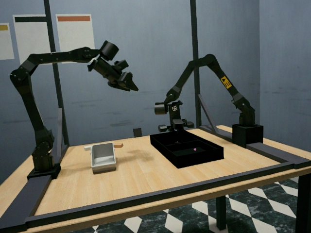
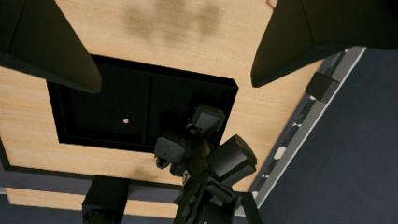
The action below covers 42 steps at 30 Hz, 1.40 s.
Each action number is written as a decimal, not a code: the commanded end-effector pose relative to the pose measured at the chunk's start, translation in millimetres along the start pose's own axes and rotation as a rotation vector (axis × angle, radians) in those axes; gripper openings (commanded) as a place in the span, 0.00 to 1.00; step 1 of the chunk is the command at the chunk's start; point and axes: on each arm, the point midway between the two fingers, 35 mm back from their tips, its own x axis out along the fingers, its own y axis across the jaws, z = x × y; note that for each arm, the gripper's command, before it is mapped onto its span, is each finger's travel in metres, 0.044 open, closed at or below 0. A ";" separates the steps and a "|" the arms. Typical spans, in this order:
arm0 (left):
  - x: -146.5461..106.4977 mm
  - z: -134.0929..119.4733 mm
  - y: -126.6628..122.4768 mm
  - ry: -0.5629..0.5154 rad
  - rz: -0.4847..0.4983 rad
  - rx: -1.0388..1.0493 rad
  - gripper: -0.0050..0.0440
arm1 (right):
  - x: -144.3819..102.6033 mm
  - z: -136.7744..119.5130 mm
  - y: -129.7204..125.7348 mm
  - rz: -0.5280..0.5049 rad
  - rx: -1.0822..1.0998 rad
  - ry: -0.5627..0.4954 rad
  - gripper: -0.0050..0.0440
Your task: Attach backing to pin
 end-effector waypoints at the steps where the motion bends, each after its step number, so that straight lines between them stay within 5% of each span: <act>1: -17.6 -3.3 -7.1 0.013 -0.032 -0.001 0.00 | -7.3 6.2 0.3 0.001 -0.002 -0.024 1.00; 13: -84.2 -1.4 -3.5 0.013 -0.032 -0.001 0.00 | -7.3 6.2 0.3 0.001 -0.002 -0.024 1.00; 25: -90.6 35.6 -32.5 0.038 -0.081 0.028 0.00 | -30.5 -14.1 -9.8 -0.021 0.015 -0.031 1.00; 35: -92.9 172.8 -110.5 0.014 -0.187 0.062 0.00 | -97.2 -106.2 -31.3 -0.125 0.099 -0.074 1.00; 42: -77.2 198.7 -139.4 0.002 -0.161 0.042 0.00 | -112.8 -148.8 -32.2 -0.173 0.135 -0.103 1.00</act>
